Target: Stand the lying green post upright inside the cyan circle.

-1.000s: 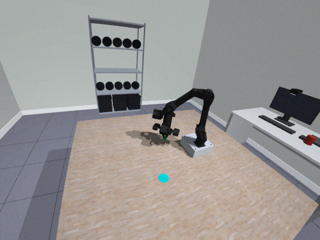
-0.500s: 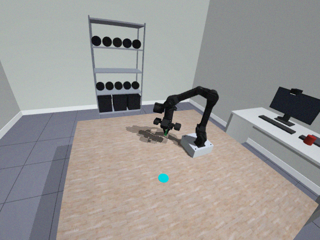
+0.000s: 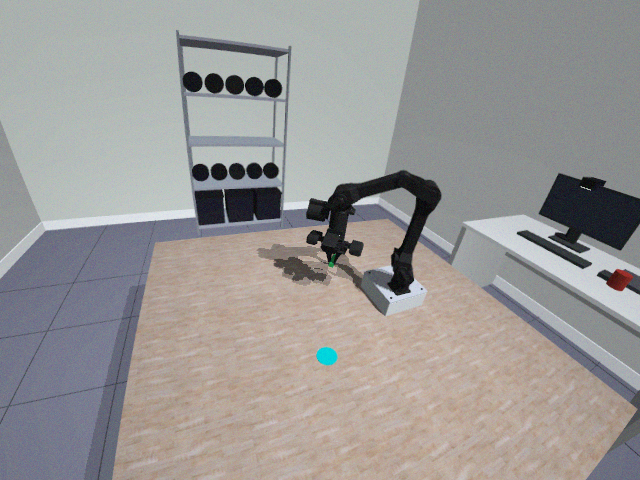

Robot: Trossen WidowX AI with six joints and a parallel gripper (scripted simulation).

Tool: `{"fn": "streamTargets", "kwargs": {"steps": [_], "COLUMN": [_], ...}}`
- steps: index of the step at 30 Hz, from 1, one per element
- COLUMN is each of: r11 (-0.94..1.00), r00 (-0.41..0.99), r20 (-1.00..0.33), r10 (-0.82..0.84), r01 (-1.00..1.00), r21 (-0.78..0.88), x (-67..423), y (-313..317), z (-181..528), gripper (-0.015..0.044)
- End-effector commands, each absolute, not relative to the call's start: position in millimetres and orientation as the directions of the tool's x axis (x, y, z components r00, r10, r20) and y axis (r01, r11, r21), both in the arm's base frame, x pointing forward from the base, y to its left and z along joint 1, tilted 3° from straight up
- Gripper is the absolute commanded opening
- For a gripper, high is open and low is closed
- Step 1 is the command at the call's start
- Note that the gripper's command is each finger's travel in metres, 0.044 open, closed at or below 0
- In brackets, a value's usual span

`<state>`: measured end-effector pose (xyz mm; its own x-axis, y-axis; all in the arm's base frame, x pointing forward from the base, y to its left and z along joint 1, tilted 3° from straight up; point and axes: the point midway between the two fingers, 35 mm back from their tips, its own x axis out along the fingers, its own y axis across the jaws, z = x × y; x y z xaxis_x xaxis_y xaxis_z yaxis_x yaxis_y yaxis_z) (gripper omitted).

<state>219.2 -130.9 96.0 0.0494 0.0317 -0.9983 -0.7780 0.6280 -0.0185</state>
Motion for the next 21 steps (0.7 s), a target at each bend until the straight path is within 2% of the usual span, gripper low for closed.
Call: {"fn": "streamTargets", "kwargs": {"steps": [1, 21], "r11": [0.621, 0.570], "r00": [0.042, 0.044], "r20": [-0.999, -0.999], "r10": [0.031, 0.031], "r01": [-0.783, -0.822], "r21": [-0.014, -0.018], "x": [226.2, 264.2], "y": [-125.4, -89.2], "z": [97.5, 106.4], "gripper": [0.0022, 0.0022]}}
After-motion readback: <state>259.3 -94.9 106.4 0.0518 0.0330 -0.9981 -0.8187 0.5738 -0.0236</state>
